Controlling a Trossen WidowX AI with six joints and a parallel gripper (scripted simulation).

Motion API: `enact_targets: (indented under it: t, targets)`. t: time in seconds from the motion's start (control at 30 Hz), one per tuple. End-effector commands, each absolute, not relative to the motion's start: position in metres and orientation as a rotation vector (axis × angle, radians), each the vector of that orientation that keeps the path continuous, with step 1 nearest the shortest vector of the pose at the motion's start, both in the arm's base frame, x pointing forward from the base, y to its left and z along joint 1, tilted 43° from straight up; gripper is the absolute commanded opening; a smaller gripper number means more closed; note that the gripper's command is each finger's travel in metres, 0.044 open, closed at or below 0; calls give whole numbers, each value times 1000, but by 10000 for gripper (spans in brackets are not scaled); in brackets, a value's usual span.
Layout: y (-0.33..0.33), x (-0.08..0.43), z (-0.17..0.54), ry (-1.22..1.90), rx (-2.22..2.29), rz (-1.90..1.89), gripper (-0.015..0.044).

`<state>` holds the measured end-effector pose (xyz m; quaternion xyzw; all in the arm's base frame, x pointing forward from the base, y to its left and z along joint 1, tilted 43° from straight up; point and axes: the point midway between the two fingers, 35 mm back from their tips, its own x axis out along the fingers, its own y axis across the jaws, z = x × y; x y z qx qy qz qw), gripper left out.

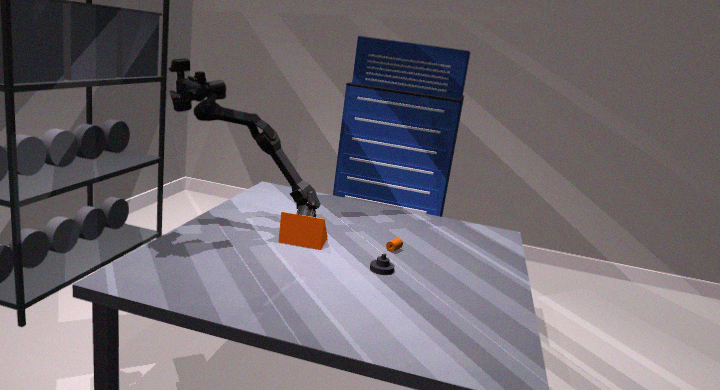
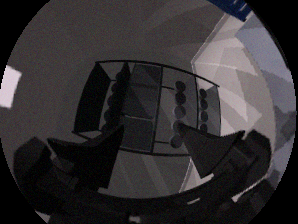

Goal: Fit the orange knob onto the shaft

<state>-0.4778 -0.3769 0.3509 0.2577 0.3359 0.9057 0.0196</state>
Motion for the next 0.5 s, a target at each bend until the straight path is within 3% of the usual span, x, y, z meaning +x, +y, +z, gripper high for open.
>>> enact_targets:
  t: [0.0,0.1,0.47]
  targets:
    - [-382,-475,351,1045,794,2828,426]
    - [-447,-438,344,1082,708,3047,440]
    - [-573,-318,309,1221,326,3538,440]
